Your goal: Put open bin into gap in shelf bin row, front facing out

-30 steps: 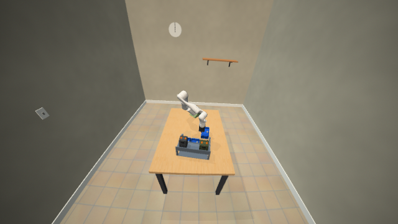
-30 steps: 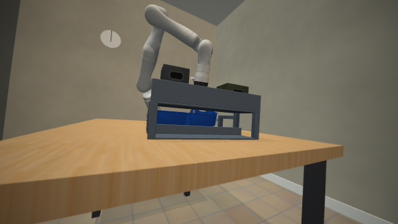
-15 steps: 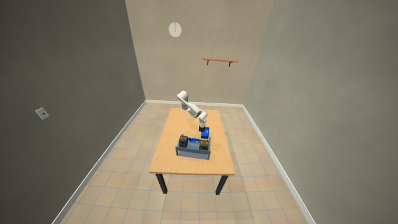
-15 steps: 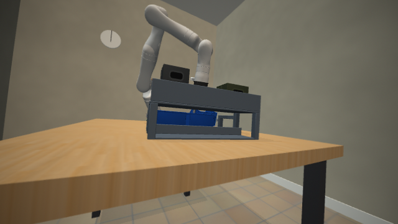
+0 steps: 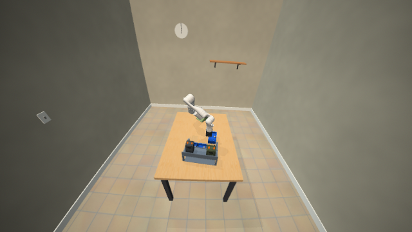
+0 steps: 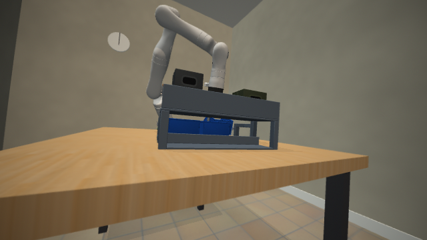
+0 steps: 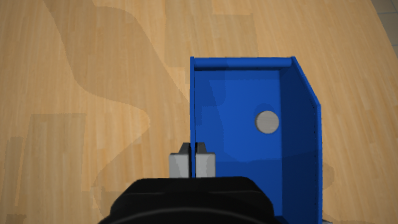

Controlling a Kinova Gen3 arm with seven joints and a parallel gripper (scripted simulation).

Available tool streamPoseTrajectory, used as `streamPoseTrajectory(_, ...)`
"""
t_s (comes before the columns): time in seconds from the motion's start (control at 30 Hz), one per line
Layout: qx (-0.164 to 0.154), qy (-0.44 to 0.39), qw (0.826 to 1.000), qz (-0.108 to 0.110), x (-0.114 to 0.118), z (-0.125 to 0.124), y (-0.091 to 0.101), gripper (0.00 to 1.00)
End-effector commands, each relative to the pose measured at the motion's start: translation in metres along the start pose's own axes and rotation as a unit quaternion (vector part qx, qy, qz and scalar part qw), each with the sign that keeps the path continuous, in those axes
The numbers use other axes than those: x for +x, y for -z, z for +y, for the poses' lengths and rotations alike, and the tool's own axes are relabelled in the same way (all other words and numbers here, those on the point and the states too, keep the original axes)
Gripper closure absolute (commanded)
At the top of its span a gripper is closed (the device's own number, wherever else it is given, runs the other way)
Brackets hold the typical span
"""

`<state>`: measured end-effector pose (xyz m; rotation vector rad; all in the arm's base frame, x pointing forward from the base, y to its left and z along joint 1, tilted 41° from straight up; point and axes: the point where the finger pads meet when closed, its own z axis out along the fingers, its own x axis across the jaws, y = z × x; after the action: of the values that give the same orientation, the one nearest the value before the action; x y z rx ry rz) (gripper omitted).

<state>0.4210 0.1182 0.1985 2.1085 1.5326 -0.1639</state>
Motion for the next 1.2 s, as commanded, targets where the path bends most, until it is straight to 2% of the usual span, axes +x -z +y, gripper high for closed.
streamPoseTrajectory(0.0, -0.001, 0.0, 1.0, 0.001, 0.001, 0.001, 0.001, 1.0)
streamPoseTrajectory(1.17, -0.001, 0.0, 1.0, 0.001, 0.001, 0.025, 0.006, 1.0)
